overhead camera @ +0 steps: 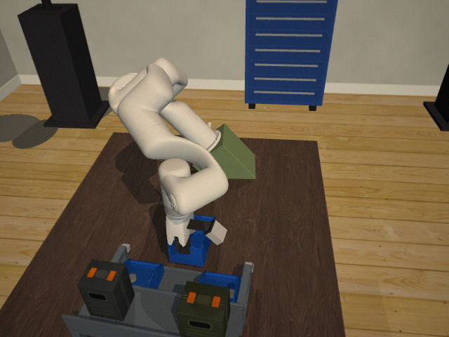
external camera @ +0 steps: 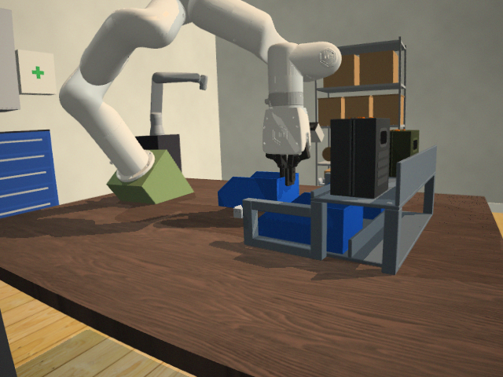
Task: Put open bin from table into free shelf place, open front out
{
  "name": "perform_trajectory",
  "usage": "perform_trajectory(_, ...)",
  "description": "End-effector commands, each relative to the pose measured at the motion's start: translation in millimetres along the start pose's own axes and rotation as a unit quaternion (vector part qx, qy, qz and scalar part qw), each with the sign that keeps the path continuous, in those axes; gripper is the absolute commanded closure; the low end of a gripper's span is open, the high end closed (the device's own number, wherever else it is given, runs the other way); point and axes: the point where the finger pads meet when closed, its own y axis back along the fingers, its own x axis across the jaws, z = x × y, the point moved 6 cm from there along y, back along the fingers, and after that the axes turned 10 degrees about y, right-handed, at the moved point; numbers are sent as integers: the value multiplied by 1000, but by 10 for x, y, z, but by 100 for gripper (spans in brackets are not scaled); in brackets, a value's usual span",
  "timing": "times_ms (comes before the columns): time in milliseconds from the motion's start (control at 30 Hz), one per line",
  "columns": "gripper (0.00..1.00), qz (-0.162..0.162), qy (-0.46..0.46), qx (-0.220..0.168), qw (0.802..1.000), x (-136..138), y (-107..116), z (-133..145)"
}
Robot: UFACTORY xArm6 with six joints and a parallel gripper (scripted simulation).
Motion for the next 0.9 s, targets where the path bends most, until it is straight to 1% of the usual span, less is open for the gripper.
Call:
perform_trajectory(0, 100, 1, 0, 0, 1000, 41, 16, 6)
perform_trajectory(333, 100, 1, 0, 0, 1000, 41, 16, 6)
perform_trajectory(500, 100, 1, 0, 0, 1000, 139, 17, 23)
perform_trajectory(867, 100, 1, 0, 0, 1000, 139, 17, 23)
